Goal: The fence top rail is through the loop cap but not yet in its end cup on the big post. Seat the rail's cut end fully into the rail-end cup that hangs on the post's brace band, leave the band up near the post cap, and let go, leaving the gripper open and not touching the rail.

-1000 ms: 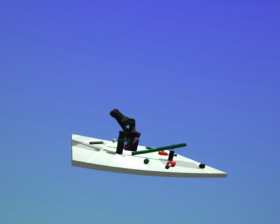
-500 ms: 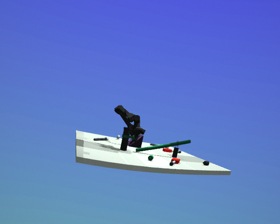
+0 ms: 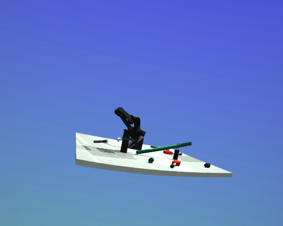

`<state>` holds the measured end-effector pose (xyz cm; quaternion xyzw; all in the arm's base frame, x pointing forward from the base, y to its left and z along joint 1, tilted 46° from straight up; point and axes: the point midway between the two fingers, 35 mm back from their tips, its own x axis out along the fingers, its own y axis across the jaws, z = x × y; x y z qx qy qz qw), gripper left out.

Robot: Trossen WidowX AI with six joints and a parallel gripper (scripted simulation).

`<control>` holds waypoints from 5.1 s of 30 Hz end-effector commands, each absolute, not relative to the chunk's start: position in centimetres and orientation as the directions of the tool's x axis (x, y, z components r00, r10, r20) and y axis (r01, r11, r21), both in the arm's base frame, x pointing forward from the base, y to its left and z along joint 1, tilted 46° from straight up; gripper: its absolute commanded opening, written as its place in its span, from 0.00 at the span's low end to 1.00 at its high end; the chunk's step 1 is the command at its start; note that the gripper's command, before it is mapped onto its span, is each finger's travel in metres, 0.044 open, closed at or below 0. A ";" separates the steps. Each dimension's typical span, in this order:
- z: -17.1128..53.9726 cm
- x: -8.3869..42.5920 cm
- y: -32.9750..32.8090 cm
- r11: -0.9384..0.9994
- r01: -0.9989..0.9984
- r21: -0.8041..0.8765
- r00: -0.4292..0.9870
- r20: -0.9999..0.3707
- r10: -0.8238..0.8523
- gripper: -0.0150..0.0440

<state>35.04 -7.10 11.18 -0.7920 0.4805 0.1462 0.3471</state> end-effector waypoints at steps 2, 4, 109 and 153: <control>11.2 35.0 -7.0 -0.298 -0.863 -0.409 0.496 -0.566 -0.659 0.70; 11.2 35.1 -6.7 -0.297 -0.863 -0.408 0.495 -0.567 -0.658 0.79; 0.2 36.1 4.4 0.066 -0.995 -0.070 0.002 -0.701 -0.714 1.00; -4.5 36.1 -0.5 0.066 -0.995 -0.071 0.003 -0.698 -0.716 1.00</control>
